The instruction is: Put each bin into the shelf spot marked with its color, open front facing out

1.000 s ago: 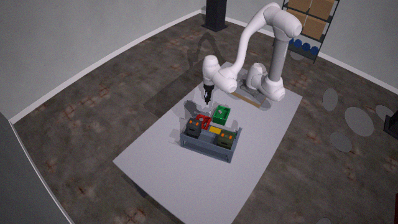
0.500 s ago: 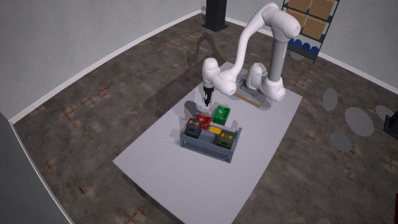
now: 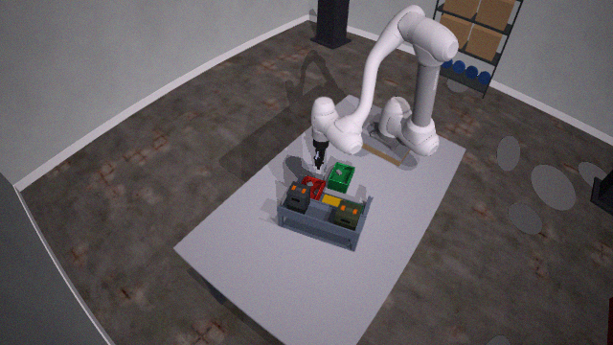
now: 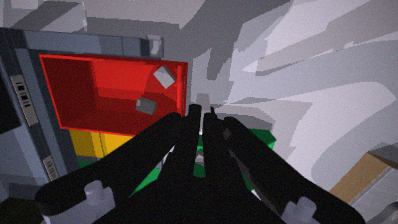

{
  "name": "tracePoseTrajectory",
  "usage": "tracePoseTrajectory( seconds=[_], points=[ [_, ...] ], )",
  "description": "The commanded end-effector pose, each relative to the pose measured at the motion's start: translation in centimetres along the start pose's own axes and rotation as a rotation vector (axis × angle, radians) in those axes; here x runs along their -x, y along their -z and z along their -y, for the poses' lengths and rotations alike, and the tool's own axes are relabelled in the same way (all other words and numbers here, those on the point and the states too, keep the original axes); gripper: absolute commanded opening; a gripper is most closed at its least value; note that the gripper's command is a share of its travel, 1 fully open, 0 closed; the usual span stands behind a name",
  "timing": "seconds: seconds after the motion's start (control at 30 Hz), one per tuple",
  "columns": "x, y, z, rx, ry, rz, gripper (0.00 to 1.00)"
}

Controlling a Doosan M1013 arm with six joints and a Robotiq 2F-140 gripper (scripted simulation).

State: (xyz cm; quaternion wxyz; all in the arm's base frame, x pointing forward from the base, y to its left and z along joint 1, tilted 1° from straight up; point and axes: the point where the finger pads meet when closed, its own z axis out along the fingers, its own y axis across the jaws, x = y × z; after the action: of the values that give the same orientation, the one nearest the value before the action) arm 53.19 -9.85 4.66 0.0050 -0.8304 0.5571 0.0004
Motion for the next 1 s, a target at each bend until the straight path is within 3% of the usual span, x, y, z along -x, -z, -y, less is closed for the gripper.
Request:
tracePoseTrajectory(
  seconds=[0.0, 0.5, 0.97],
  points=[
    [0.0, -1.1, 0.0, 0.000, 0.000, 0.000, 0.10],
    [0.0, -3.9, 0.0, 0.000, 0.000, 0.000, 0.10],
    [0.0, -4.5, 0.0, 0.000, 0.000, 0.000, 0.10]
  ],
)
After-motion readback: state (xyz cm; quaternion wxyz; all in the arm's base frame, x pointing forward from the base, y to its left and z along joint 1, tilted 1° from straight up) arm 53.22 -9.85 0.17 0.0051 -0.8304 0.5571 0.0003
